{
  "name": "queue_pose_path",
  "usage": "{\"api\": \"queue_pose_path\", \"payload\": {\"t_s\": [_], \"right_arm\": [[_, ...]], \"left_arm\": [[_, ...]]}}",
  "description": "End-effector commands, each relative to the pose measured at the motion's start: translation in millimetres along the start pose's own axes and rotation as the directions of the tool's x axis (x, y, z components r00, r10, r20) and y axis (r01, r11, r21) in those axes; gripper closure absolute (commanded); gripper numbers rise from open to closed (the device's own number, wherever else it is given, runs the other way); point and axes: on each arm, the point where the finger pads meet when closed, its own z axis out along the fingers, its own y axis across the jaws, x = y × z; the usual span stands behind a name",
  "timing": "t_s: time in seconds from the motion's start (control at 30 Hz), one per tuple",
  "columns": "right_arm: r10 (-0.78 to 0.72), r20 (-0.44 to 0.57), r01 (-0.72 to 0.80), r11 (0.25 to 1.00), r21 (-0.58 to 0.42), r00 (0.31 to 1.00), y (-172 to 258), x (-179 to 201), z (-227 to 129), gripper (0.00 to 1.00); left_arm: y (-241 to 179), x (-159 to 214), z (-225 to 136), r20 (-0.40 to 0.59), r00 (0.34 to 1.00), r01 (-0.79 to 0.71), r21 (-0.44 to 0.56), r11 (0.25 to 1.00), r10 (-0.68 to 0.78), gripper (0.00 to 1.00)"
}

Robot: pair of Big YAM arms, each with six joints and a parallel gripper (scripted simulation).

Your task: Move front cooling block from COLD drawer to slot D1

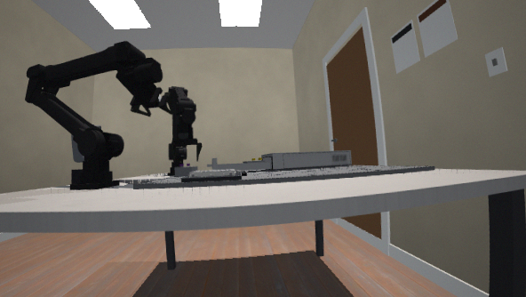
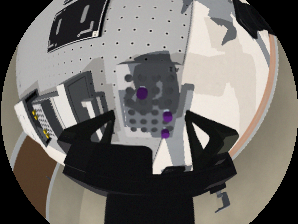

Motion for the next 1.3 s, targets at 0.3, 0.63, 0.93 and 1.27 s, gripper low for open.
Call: {"api": "queue_pose_path", "payload": {"t_s": [0.3, 0.63, 0.93, 1.27], "right_arm": [[0.112, -0.122, -0.119, 0.991, -0.056, 0.986, -12.6, 3.4, 15.3, 0.0], [0.13, -0.326, -0.158, 0.986, -0.06, 0.936, -25.0, 19.4, 49.2, 0.0], [0.151, -0.431, -0.176, 0.984, -0.019, 0.89, -29.2, 32.9, 78.9, 0.0], [0.168, -0.489, -0.163, 0.985, 0.053, 0.856, -33.1, 34.7, 111.1, 0.0]], "left_arm": [[1.9, -8.3, -109.6, 0.166, 0.984, 0.071, -0.027, 0.997, -0.065, 0.0], [-6.9, 28.1, -187.3, 0.434, 0.89, 0.173, -0.034, 0.984, -0.141, 0.0], [-14.9, 61.6, -240.6, 0.612, 0.771, 0.232, -0.012, 0.973, -0.176, 0.0], [-22.6, 82.3, -284.1, 0.743, 0.653, 0.224, -0.005, 0.974, -0.147, 0.0]]}}
